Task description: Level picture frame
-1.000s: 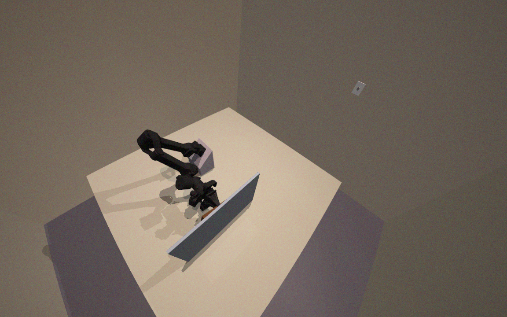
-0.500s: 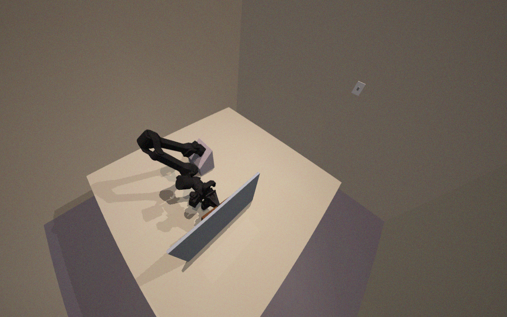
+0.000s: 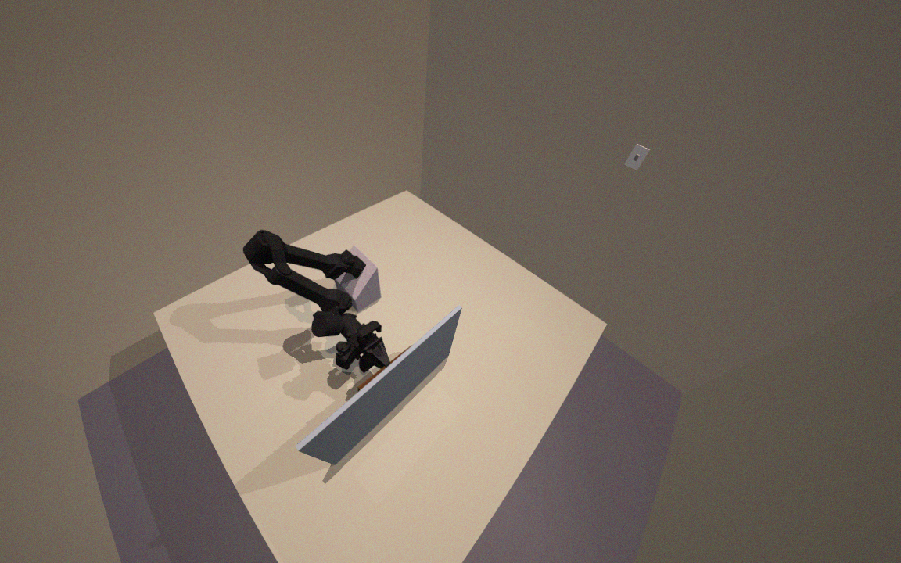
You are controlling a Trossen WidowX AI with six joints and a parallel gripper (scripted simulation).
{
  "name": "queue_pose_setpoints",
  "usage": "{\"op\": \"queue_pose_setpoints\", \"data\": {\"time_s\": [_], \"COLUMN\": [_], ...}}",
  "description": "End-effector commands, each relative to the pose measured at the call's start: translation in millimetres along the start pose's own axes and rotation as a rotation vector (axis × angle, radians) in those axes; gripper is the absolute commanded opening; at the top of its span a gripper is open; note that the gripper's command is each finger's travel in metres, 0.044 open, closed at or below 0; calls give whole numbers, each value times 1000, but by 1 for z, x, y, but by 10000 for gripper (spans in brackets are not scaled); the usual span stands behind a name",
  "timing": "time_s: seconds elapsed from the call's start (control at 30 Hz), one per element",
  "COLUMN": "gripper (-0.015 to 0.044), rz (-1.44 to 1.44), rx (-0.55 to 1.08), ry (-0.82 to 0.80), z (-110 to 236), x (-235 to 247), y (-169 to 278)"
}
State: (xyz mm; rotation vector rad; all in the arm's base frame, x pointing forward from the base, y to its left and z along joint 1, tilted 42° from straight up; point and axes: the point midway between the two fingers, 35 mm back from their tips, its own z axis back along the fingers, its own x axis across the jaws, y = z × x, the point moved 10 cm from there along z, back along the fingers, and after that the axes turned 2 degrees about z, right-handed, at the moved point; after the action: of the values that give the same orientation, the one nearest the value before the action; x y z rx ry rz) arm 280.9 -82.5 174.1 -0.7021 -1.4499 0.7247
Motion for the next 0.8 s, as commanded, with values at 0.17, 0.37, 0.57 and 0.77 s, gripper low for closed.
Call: {"op": "queue_pose_setpoints", "data": {"time_s": [0.17, 0.37, 0.57, 0.77], "gripper": [0, 0, 0, 0], "rz": [-46, -88, -114, -146], "rx": [-1, -1, -1, -2], "ry": [4, 3, 3, 3], "z": [0, 0, 0, 0], "x": [0, 1, 1, 1], "y": [0, 0, 0, 0]}}
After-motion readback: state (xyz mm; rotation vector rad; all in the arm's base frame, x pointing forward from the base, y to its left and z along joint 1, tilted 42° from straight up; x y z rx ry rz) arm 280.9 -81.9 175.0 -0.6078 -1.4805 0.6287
